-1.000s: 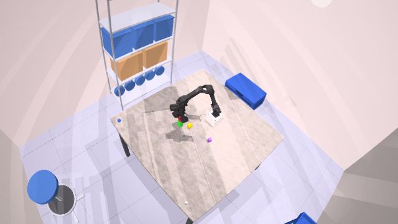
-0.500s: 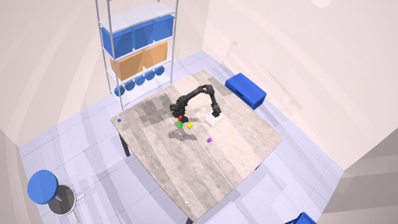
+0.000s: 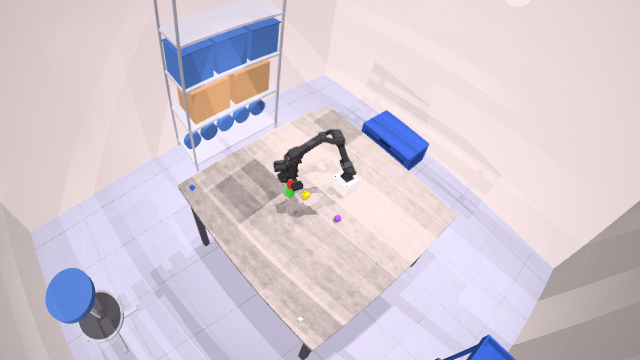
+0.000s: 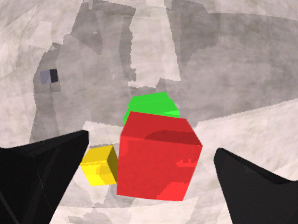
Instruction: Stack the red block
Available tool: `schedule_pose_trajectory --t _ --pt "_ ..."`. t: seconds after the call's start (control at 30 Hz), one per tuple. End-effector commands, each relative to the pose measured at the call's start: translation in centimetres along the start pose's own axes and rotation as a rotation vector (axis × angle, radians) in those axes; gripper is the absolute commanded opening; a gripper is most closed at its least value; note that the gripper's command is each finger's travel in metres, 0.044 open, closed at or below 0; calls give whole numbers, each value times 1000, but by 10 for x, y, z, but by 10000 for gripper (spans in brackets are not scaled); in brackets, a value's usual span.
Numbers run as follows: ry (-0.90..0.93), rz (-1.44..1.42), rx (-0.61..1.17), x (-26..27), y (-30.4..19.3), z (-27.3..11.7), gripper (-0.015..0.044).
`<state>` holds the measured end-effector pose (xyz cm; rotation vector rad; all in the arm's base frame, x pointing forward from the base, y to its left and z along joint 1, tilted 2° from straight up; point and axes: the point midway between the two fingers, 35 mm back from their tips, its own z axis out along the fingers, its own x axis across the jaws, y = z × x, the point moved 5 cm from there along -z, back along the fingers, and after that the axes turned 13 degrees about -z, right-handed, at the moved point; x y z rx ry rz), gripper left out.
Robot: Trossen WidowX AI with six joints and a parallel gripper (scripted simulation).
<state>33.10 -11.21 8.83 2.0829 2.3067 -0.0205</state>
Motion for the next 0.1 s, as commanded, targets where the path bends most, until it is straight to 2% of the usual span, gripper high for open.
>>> schedule_pose_trajectory --t 0.0,0.07 --pt "0 0 0 0 0 1 440" --pt "0 0 0 0 0 1 440"
